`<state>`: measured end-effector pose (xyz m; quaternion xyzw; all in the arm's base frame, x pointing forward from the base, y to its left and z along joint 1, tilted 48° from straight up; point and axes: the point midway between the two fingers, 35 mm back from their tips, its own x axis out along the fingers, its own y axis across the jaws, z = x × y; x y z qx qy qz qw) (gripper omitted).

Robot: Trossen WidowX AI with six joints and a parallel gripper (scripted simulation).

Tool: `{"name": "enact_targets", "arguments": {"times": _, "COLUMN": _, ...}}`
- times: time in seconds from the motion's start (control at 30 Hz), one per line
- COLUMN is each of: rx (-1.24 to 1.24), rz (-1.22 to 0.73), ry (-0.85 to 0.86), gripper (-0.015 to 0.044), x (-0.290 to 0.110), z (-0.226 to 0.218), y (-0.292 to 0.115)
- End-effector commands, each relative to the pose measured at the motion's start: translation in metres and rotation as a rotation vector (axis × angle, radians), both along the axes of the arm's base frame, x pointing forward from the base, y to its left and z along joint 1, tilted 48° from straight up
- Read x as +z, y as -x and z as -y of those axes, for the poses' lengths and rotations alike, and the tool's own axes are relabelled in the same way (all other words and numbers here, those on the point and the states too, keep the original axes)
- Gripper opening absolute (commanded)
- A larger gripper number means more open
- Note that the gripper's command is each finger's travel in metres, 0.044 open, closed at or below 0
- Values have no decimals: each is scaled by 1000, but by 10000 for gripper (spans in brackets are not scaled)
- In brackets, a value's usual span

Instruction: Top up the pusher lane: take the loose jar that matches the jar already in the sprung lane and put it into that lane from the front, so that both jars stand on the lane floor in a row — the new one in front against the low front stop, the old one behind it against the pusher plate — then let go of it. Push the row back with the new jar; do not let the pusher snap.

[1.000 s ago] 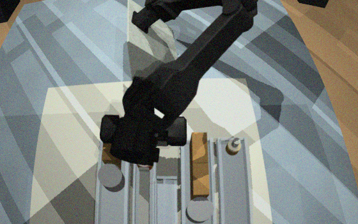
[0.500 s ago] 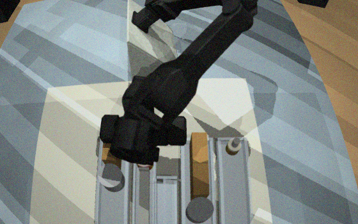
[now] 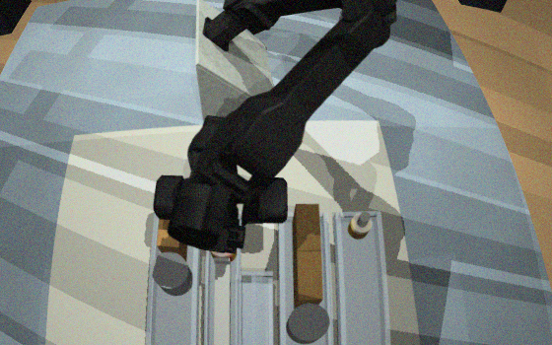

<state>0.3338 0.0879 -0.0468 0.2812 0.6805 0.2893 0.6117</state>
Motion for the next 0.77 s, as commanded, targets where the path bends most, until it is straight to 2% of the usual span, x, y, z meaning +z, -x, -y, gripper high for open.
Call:
{"name": "enact_targets", "arguments": {"times": 0.0, "rx": 0, "rz": 7, "ry": 1, "gripper": 296, "x": 6, "z": 7, "y": -2}}
{"name": "enact_targets", "arguments": {"times": 0.3, "rx": 0, "rz": 7, "ry": 1, "gripper": 296, "x": 12, "z": 14, "y": 0}}
{"name": "enact_targets", "arguments": {"times": 0.73, "rx": 0, "rz": 5, "ry": 1, "gripper": 296, "x": 16, "z": 17, "y": 38}}
